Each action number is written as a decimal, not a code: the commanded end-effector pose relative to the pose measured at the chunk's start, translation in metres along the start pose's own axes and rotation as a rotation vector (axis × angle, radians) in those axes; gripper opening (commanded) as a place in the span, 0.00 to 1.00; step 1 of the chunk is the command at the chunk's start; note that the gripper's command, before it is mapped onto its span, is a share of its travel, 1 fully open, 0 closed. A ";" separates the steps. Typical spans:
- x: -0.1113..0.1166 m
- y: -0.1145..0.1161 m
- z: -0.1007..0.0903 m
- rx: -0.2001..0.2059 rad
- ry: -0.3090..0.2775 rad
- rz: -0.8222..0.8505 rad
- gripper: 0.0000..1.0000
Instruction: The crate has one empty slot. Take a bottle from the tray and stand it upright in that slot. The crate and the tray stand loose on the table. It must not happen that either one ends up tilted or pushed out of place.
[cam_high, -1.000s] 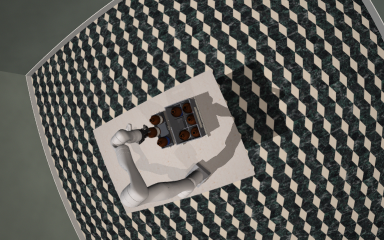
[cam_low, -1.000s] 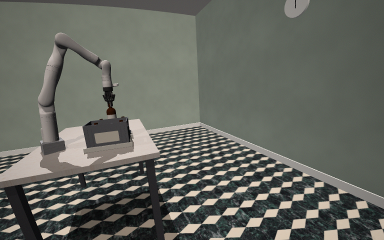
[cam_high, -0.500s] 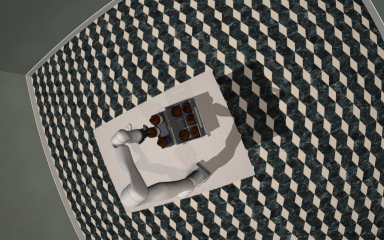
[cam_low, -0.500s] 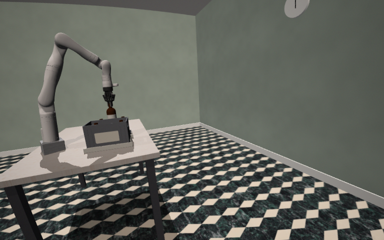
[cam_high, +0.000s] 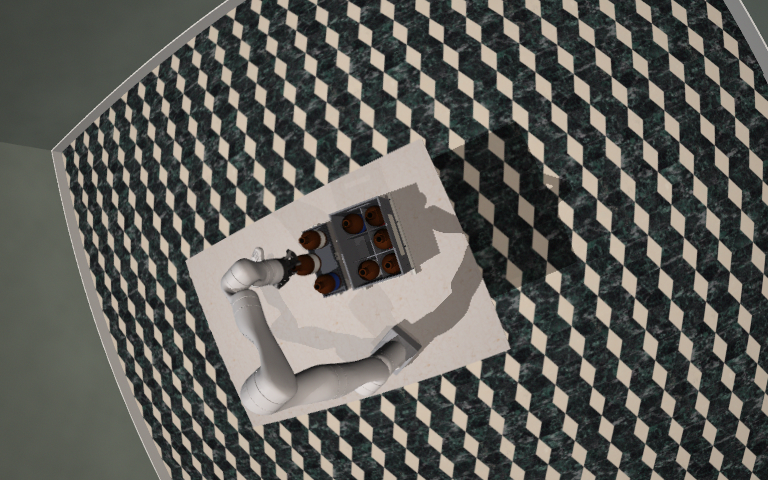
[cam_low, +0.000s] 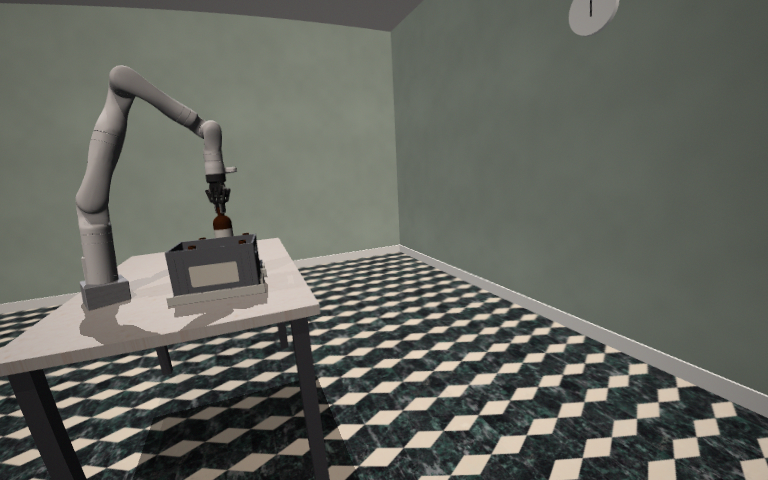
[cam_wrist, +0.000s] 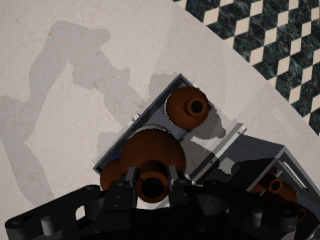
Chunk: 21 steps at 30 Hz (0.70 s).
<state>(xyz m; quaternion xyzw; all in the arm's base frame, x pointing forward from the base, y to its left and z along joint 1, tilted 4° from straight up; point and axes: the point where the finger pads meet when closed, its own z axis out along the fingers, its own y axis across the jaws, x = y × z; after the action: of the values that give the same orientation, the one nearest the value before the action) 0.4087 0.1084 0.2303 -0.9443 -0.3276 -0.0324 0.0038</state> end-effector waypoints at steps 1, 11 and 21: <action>0.000 0.000 -0.001 -0.001 0.002 0.000 0.00; 0.000 0.000 -0.001 -0.001 0.002 0.000 0.00; 0.000 0.000 -0.003 -0.001 0.002 0.000 0.00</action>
<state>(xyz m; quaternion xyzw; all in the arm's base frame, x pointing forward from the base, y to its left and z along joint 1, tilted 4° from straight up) 0.4082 0.1083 0.2319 -0.9443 -0.3276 -0.0316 0.0038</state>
